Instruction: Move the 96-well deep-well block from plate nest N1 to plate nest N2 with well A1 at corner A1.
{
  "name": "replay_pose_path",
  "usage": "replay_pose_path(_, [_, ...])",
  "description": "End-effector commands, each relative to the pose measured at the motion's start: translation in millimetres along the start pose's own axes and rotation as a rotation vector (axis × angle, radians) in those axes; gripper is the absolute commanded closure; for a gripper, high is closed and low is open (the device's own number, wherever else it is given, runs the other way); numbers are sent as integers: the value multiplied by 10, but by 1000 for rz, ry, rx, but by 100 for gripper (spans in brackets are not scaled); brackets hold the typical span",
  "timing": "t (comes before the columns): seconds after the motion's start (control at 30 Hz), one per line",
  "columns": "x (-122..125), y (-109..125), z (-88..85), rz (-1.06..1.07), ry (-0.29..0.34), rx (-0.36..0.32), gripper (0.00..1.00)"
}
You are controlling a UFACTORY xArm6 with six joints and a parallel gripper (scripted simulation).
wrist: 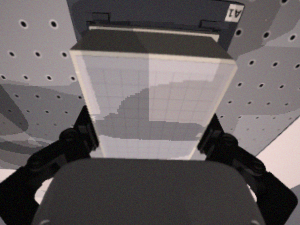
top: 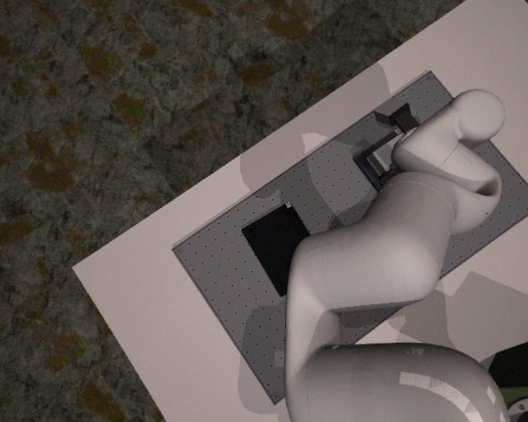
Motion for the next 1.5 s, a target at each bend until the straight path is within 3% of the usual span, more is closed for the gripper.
replay_pose_path(0.0, [0,-12,-4,-1,1,4,100])
replay_pose_path(1.37, [0,-12,49,-1,1,4,100])
replay_pose_path(1.4, [0,-12,53,-1,1,4,0])
replay_pose_path(1.47, [0,-12,53,-1,1,4,0])
Point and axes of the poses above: the point where the finger pads meet when closed, its own z axis out along the fingers, its own x axis across the jaws, y = z × x, the point moved 9 cm from there along -z, back along the fingers, and after that the axes turned 14 degrees about z, right-handed, at the moved point
